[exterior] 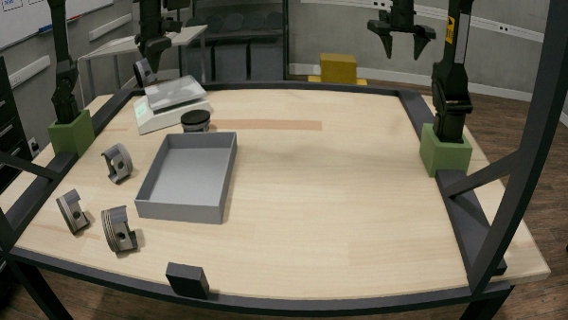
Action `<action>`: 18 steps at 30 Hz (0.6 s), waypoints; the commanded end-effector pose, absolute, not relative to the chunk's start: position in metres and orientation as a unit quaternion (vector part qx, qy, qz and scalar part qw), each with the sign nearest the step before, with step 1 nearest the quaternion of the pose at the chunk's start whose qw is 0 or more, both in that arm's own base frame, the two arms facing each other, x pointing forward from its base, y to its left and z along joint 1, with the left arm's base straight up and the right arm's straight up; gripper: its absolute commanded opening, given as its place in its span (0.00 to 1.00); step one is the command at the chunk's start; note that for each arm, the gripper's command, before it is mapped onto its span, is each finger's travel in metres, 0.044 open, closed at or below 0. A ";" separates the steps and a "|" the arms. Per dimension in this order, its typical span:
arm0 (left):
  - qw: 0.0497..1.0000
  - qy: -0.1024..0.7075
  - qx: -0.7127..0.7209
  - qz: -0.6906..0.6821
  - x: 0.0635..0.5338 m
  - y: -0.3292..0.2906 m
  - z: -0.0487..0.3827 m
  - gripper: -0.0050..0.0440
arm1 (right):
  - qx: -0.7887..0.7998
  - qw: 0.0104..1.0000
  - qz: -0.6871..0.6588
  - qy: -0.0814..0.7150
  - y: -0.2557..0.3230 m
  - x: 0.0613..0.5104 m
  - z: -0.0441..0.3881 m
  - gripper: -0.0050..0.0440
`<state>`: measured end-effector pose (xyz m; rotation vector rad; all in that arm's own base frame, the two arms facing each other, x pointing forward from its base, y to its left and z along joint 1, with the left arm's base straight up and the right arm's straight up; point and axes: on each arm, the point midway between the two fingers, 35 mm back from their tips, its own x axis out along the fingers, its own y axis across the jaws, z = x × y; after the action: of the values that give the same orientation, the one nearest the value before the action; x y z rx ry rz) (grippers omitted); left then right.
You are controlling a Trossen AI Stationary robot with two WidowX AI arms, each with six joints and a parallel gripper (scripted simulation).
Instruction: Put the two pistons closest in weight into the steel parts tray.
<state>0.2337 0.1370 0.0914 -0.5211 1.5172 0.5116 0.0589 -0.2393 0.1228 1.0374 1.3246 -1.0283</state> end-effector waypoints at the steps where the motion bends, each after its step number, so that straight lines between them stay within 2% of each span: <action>1: 0.679 0.660 -0.227 0.228 0.238 0.162 0.109 0.43 | 0.430 0.563 -0.439 0.552 -0.244 0.061 0.131 0.92; 8: 0.679 0.660 -0.227 0.229 0.235 0.181 0.116 0.43 | 0.430 0.563 -0.439 0.552 -0.244 0.061 0.131 0.92; 18: 0.691 0.672 -0.186 0.189 0.286 0.177 0.116 0.43 | 0.430 0.563 -0.439 0.552 -0.244 0.061 0.131 0.92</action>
<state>0.2631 0.1741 0.1034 -0.4352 1.5403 0.4213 0.0589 -0.2393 0.1228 1.0374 1.3246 -1.0283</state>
